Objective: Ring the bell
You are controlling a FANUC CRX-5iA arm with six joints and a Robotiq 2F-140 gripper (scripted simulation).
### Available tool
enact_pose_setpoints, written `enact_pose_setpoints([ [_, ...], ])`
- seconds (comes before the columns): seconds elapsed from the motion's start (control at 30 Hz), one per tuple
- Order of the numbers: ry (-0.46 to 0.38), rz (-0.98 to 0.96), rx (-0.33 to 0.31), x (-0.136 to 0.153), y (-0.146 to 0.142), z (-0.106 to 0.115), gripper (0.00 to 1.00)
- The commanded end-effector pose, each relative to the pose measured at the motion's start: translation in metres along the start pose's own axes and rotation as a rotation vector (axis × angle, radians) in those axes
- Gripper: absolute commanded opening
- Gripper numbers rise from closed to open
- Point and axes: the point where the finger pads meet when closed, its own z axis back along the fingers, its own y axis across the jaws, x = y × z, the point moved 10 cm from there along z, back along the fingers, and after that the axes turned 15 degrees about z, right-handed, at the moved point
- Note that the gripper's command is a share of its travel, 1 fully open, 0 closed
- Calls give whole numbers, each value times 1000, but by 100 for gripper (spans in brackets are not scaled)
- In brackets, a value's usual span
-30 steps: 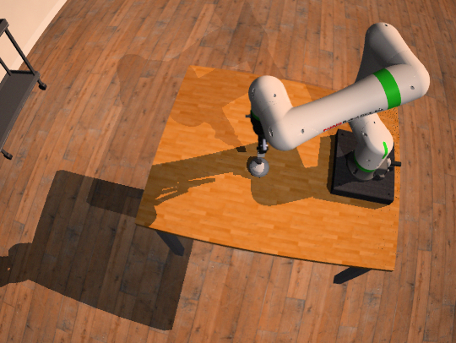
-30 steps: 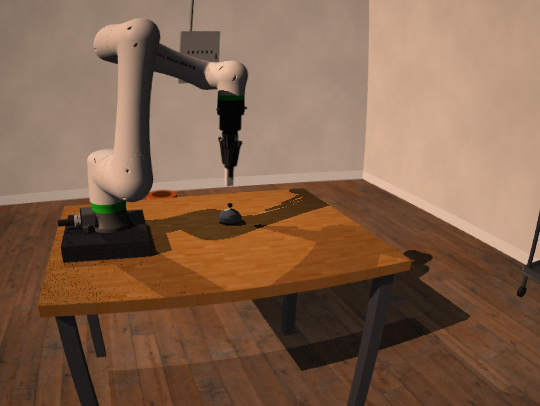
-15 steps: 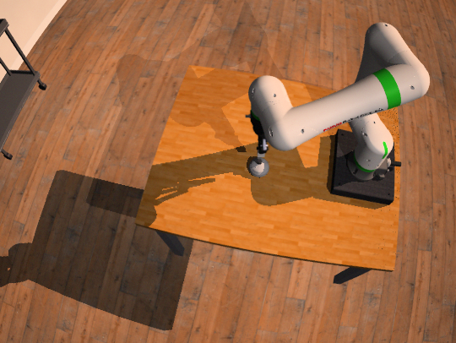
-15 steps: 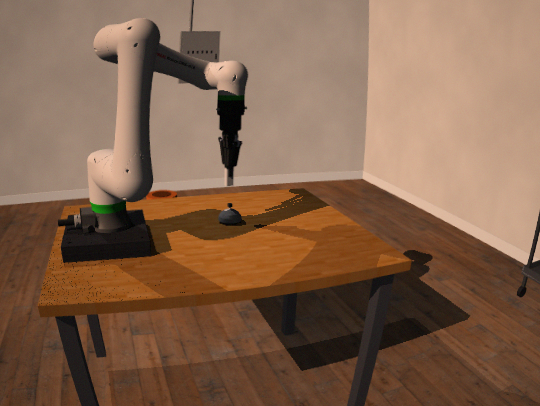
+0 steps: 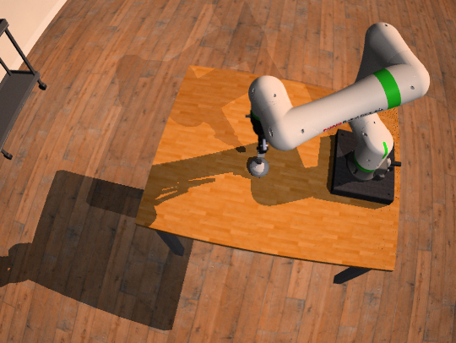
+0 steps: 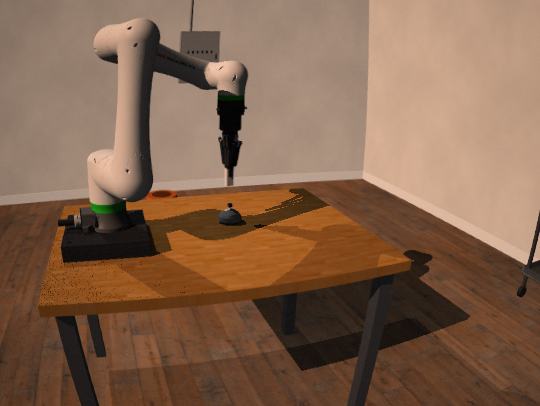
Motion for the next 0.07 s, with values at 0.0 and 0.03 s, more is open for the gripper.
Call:
enact_pose_setpoints([
  [0.0, 0, 0, 0, 0, 0, 0, 0],
  [0.03, 0, 0, 0, 0, 0, 0, 0],
])
